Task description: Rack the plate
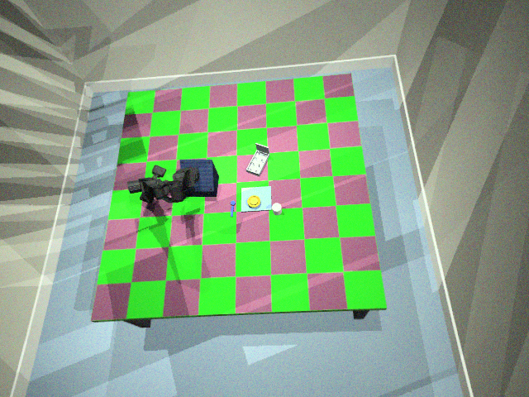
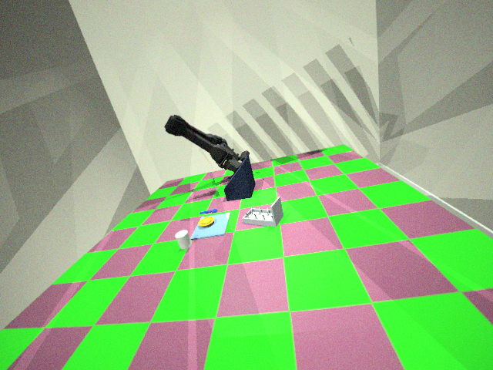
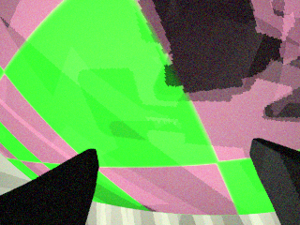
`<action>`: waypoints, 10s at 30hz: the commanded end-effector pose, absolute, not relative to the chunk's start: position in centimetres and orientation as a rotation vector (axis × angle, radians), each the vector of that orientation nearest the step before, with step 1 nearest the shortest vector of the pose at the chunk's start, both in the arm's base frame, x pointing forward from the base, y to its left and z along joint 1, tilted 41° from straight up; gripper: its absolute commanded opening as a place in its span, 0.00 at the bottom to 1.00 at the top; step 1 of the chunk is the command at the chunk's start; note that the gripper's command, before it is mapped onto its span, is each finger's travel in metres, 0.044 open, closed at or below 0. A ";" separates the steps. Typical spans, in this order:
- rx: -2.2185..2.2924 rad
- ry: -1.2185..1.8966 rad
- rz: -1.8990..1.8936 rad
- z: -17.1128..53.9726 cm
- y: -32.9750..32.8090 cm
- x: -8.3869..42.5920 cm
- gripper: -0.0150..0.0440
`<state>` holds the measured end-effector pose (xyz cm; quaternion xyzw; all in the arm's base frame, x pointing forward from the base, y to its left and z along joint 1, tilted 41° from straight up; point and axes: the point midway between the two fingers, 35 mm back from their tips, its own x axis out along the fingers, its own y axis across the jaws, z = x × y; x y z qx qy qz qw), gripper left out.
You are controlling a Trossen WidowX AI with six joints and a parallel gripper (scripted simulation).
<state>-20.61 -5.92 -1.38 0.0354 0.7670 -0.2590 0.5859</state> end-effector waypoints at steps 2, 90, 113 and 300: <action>0.081 1.791 -0.603 -1.3 -6.0 -20.7 0.93; -0.105 1.212 -1.504 17.8 -30.7 -16.4 0.93; -0.326 0.854 -1.220 23.6 -37.3 1.9 0.93; -0.276 1.485 -0.700 3.1 8.6 27.1 0.25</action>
